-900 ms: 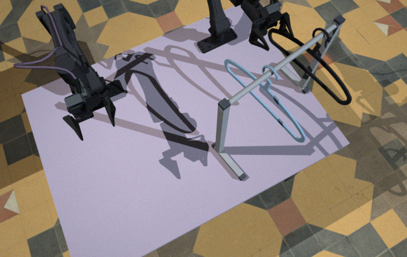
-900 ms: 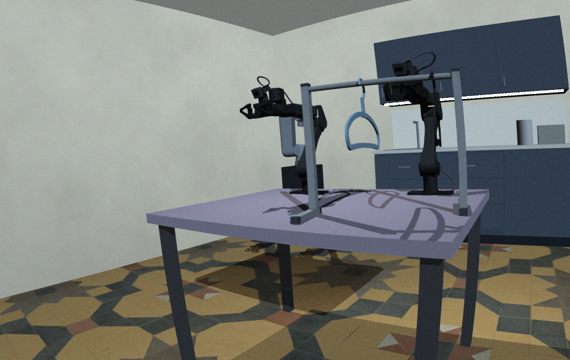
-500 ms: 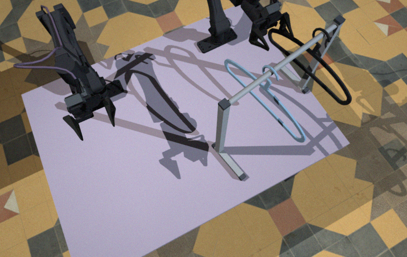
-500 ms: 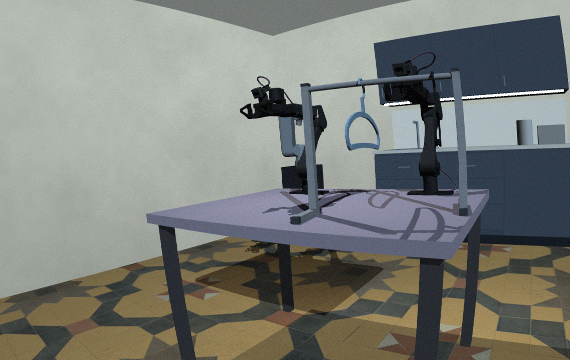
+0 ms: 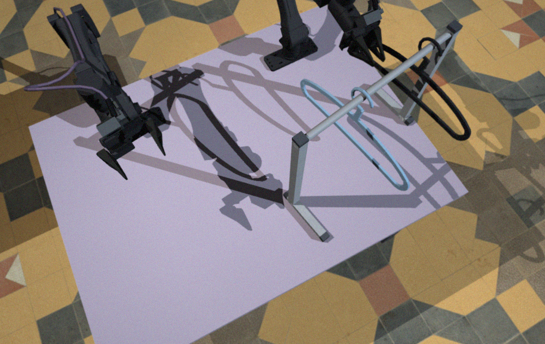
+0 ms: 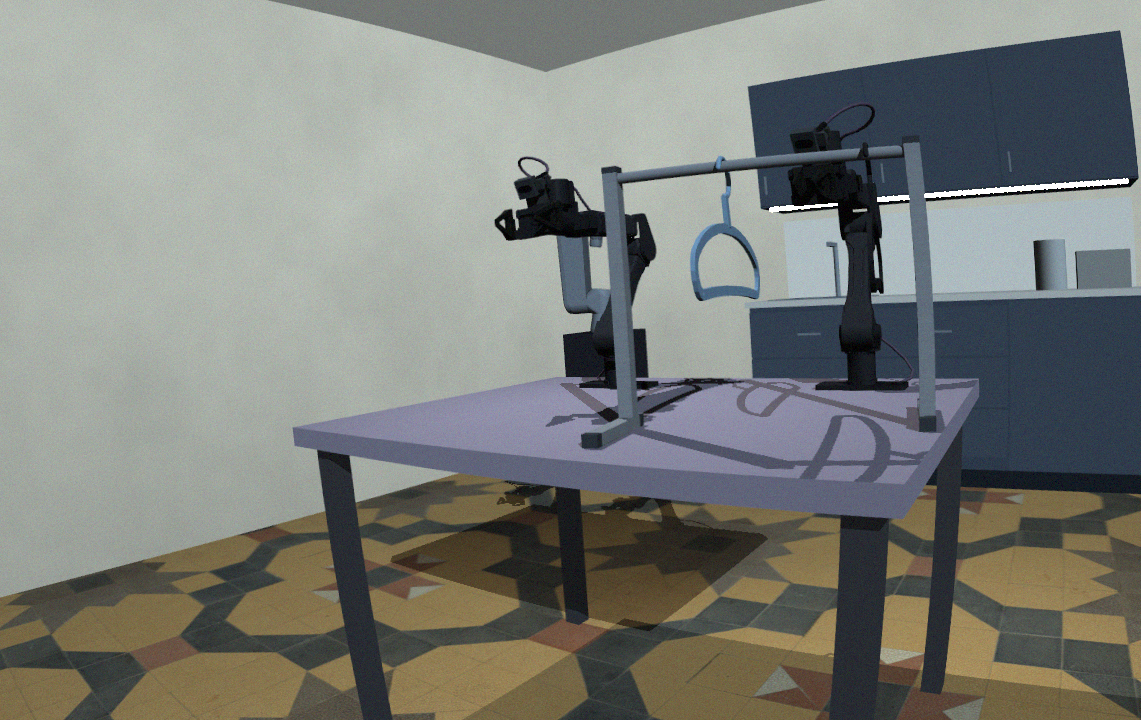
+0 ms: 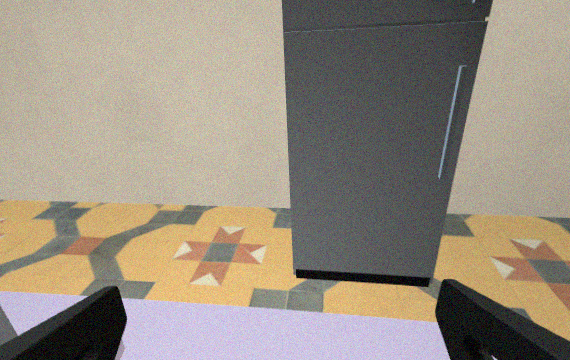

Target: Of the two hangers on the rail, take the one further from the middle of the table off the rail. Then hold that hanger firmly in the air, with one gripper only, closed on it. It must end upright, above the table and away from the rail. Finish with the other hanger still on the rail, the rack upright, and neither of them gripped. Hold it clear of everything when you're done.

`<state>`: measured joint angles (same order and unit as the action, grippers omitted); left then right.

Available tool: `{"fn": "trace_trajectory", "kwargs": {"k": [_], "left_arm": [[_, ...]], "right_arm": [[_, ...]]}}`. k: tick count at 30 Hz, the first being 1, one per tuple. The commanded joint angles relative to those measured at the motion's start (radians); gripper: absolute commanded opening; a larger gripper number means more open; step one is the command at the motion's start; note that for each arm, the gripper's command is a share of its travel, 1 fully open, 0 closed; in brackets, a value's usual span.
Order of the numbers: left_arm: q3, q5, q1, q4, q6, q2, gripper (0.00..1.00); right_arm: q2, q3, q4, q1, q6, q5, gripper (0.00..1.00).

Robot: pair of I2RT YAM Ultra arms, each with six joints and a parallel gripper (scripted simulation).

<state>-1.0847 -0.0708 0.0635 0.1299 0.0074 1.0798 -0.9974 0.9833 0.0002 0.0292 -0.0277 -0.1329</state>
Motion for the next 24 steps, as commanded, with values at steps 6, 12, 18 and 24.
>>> {"fn": "trace_trajectory", "kwargs": {"k": [6,12,18,24], "left_arm": [[-0.18,-0.117,0.16,0.229,0.019,0.088,0.31],[-0.264,-0.157,0.255,0.327,0.057,0.137,0.31],[-0.299,-0.172,0.341,0.373,0.085,0.161,0.31],[-0.308,-0.173,0.361,0.363,0.08,0.167,0.31]], "right_arm": [[0.196,-0.116,0.14,0.182,-0.081,-0.303,1.0],[0.182,-0.176,0.295,0.396,-0.109,-0.344,1.0],[0.116,-0.184,0.418,0.565,-0.115,-0.364,1.0],[0.065,-0.169,0.474,0.632,-0.119,-0.377,1.0]]}}
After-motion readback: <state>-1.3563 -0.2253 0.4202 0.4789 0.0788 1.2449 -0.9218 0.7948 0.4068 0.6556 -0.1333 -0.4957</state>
